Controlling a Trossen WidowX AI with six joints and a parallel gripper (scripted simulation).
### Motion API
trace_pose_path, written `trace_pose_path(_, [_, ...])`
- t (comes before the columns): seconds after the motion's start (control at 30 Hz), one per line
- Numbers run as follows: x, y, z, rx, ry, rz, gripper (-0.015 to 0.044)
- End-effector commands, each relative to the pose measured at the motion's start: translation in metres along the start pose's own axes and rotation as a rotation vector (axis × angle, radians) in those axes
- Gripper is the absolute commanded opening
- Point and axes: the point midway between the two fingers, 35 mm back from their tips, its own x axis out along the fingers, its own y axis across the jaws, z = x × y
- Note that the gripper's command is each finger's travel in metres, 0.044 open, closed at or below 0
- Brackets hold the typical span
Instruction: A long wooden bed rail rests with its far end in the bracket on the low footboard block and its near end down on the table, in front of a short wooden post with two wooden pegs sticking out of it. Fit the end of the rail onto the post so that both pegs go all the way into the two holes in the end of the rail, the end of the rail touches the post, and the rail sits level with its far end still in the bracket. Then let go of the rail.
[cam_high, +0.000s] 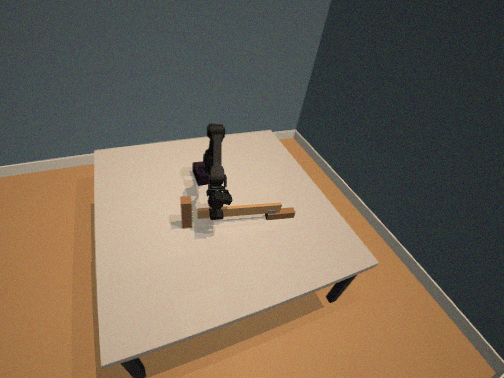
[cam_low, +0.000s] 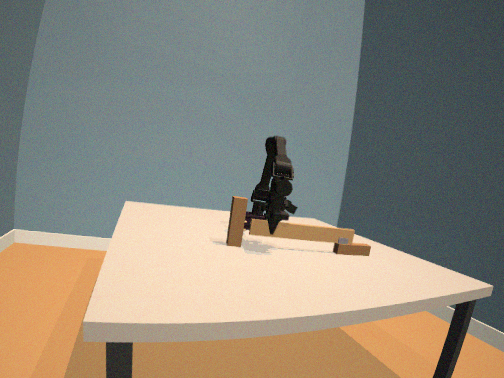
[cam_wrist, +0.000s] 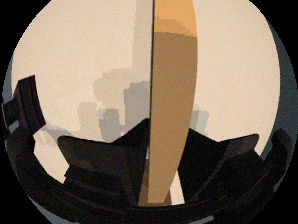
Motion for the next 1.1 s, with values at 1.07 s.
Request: trace_pose_path(1.07, [-0.0008, -0.0011, -0.0123, -0.003, 0.003, -0.003, 0.0])
